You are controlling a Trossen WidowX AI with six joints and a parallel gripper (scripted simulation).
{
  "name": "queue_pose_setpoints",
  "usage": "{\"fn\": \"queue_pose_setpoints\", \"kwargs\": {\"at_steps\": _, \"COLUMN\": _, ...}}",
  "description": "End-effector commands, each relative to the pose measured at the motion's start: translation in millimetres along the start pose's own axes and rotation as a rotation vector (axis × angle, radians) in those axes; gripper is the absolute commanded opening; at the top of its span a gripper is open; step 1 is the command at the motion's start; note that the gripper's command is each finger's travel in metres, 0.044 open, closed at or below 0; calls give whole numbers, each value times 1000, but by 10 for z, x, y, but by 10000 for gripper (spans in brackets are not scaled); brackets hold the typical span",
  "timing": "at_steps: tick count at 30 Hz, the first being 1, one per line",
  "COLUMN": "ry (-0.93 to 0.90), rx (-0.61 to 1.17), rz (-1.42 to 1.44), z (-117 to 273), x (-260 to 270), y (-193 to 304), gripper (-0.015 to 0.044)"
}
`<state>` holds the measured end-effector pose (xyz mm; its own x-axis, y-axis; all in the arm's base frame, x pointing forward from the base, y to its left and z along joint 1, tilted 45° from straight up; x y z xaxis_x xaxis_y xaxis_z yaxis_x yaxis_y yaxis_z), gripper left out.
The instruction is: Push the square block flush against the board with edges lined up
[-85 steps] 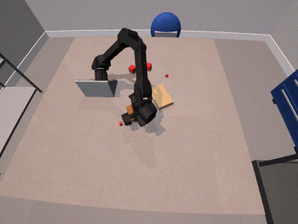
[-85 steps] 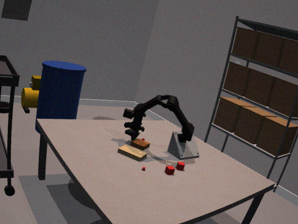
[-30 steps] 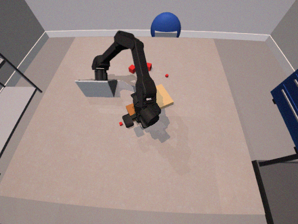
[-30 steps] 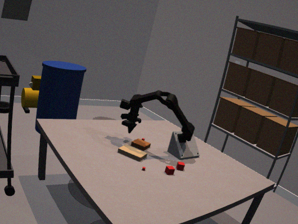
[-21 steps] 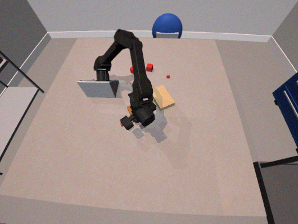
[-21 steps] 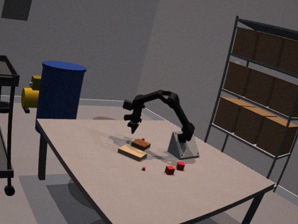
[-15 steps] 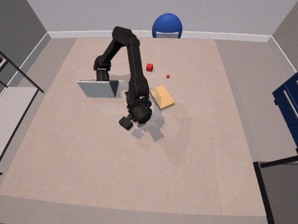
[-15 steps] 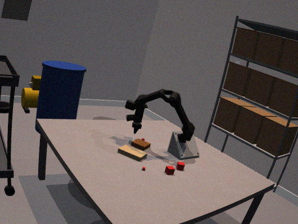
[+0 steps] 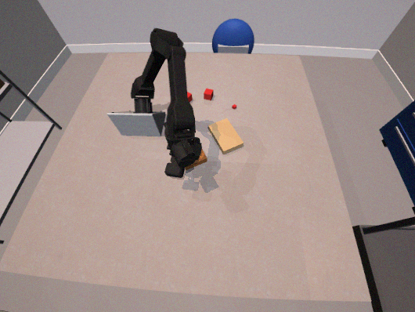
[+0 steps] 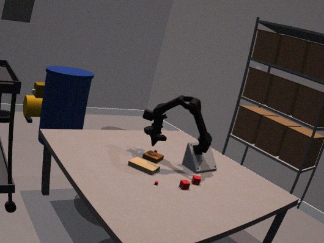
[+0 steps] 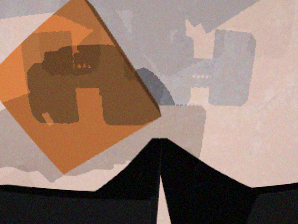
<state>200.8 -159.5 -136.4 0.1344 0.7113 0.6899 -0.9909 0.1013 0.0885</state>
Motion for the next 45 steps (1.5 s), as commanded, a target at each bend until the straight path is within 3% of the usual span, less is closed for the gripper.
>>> {"fn": "queue_pose_setpoints", "kwargs": {"at_steps": 1, "ry": 9, "rx": -2, "rz": 123, "z": 23, "x": 36, "y": 98, "gripper": 0}}
{"fn": "queue_pose_setpoints", "kwargs": {"at_steps": 15, "ry": 5, "rx": 1, "rz": 580, "z": -18, "x": 200, "y": 464, "gripper": 0}}
{"fn": "queue_pose_setpoints", "kwargs": {"at_steps": 21, "ry": 5, "rx": 1, "rz": 585, "z": -50, "x": 201, "y": 465, "gripper": 0}}
{"fn": "queue_pose_setpoints", "kwargs": {"at_steps": 26, "ry": 3, "rx": -1, "rz": 586, "z": -573, "x": 208, "y": 469, "gripper": 0}}
{"fn": "queue_pose_setpoints", "kwargs": {"at_steps": 45, "ry": 6, "rx": -1, "rz": 585, "z": -565, "x": 248, "y": 386, "gripper": 0}}
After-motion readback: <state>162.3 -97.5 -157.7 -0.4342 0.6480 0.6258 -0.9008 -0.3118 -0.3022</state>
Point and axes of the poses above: the point midway between the two fingers, 35 mm back from their tips, its own z axis back along the fingers, its own x axis across the jaws, y = z × x, the point moved 3 cm from there along z, back along the fingers, and after that the axes turned 3 degrees about -z, right-handed, at the moved point
